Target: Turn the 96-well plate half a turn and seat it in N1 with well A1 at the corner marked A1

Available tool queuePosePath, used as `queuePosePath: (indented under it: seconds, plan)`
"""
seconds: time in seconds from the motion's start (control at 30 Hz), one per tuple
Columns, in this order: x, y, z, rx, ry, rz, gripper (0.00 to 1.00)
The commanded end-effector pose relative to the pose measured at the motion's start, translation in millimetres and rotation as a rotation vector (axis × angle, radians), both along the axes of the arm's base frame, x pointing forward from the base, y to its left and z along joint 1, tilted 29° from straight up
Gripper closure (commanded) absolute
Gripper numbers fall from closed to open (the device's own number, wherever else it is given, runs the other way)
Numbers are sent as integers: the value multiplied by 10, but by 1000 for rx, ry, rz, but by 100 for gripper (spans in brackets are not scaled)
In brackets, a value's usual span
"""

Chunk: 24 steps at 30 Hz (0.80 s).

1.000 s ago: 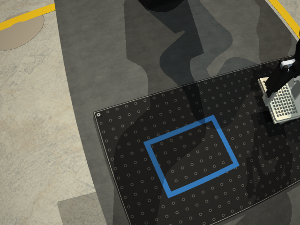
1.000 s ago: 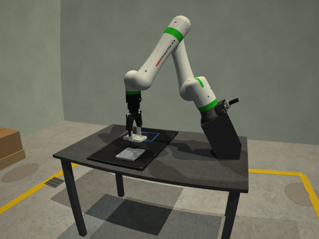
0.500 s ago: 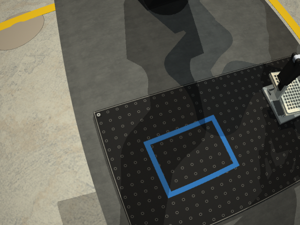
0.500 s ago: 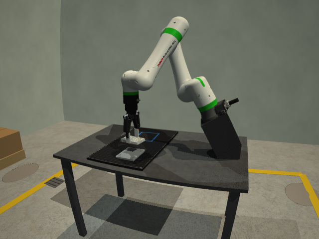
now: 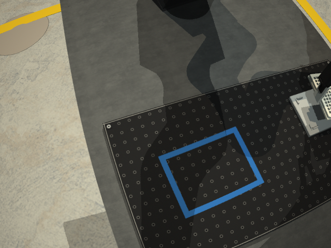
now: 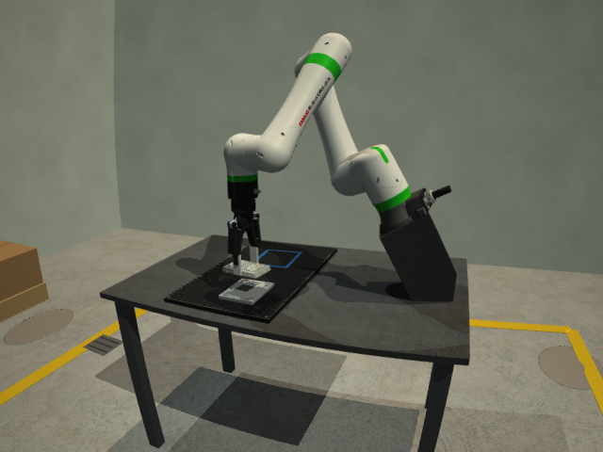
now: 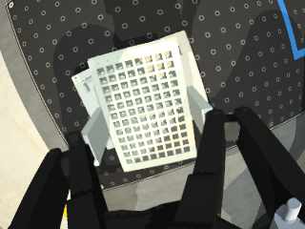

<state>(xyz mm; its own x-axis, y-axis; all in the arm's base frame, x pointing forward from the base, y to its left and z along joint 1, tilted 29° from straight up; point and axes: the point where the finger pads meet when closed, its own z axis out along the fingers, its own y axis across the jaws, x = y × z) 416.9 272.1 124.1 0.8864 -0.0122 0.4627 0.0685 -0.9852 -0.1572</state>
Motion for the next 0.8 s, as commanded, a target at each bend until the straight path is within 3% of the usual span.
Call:
queuePosePath:
  seconds: [0.0,0.27,0.77]
  plan:
    - [-18,57,4,0,-1,-1,100]
    - [-18,59,4,-61,-24,115,100]
    - [-18,59,5,-291,-109,551,100]
